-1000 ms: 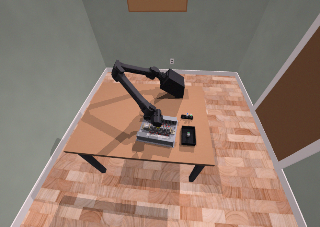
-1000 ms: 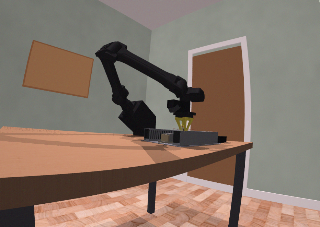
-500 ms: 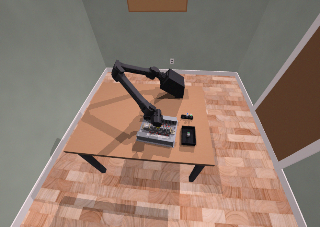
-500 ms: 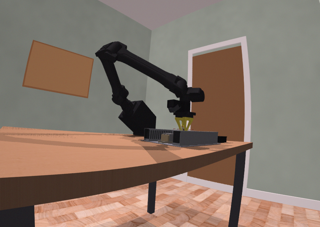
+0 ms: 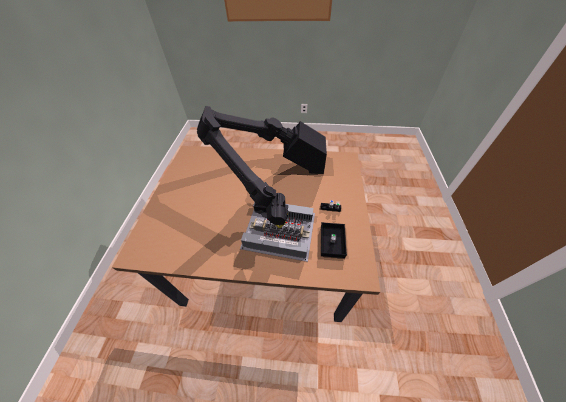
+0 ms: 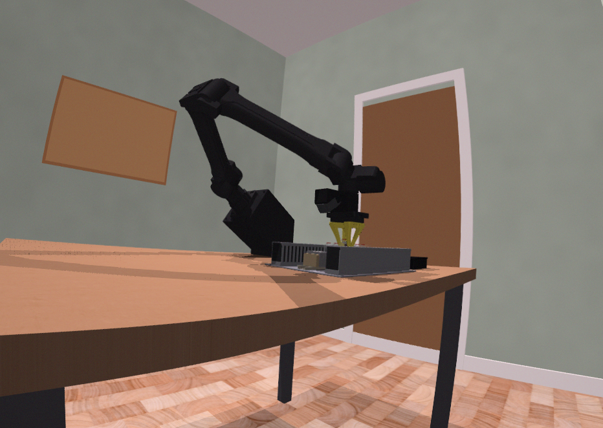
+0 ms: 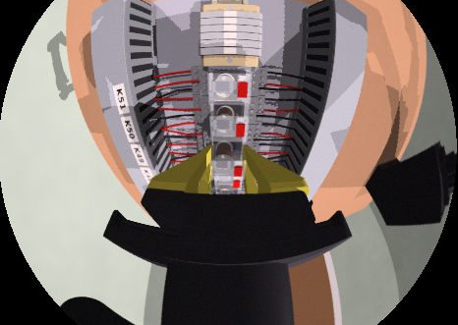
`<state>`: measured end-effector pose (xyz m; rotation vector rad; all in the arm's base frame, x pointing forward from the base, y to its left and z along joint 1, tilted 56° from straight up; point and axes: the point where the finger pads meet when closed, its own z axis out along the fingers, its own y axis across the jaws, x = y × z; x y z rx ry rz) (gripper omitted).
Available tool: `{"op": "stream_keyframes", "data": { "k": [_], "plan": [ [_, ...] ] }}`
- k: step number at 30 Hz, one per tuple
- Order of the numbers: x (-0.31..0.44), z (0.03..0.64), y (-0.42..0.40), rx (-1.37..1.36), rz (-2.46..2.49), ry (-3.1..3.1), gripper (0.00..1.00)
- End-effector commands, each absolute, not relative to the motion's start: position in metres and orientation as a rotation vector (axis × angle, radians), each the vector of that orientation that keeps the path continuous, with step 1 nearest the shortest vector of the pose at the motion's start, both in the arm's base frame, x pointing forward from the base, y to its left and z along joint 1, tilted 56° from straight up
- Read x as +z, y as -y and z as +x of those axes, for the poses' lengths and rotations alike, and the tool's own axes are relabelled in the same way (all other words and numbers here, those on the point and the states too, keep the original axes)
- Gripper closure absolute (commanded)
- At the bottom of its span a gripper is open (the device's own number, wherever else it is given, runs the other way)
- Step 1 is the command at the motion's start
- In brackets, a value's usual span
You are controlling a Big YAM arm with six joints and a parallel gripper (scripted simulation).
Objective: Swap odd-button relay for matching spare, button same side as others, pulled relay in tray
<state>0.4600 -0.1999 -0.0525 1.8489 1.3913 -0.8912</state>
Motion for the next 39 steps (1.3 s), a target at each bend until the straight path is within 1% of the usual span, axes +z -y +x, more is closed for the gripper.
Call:
{"op": "stream_keyframes", "data": {
  "k": [1,39],
  "plan": [
    [-0.0519,0.4565,0.2105,-0.904,1.856,-1.379,1.00],
    [-0.0451,0.4640,0.2113,-0.889,1.860,-1.365,1.00]
  ]
}}
